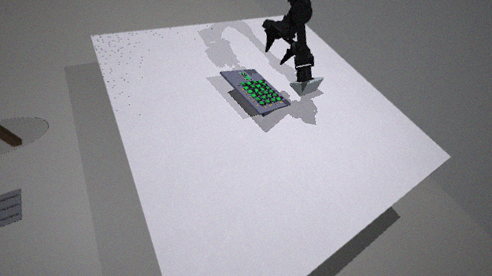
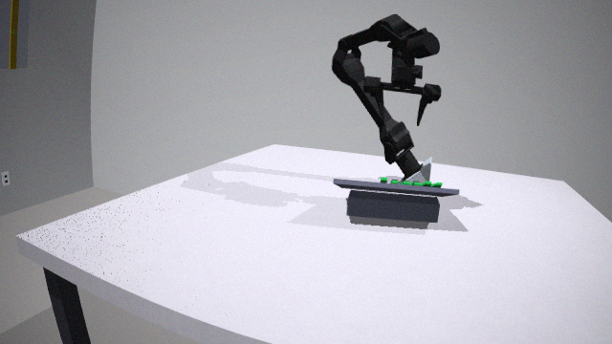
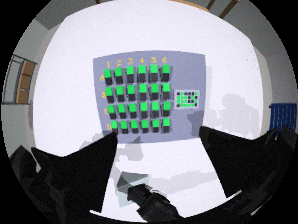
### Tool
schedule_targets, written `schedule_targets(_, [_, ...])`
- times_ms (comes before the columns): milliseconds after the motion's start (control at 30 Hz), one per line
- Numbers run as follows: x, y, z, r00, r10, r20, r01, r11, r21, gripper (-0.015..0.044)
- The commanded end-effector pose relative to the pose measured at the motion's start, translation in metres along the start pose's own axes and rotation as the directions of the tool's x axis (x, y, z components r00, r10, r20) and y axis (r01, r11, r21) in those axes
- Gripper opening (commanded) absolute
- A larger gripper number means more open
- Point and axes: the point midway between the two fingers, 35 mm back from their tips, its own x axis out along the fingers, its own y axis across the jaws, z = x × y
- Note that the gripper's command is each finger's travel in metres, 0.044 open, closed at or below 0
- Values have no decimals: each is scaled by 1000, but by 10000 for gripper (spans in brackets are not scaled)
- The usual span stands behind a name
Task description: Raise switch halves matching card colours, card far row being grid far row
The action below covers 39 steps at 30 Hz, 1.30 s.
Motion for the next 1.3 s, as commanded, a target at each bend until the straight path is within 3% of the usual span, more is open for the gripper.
schedule_targets(0, [1, 2, 2, 1000, 0, 0, 0, 1000, 1, 374])
schedule_targets(300, [68, 87, 71, 1000, 15, 14, -16, 1000, 25, 137])
schedule_targets(467, [70, 89, 72, 1000, 16, 15, -16, 1000, 25, 6])
schedule_targets(567, [72, 89, 72, 1000, 16, 13, -16, 1000, 26, 0])
schedule_targets(700, [105, 89, 73, 1000, 15, -10, -15, 1000, 26, 0])
schedule_targets(1267, [121, 89, 74, 1000, 14, -10, -14, 1000, 27, 0])
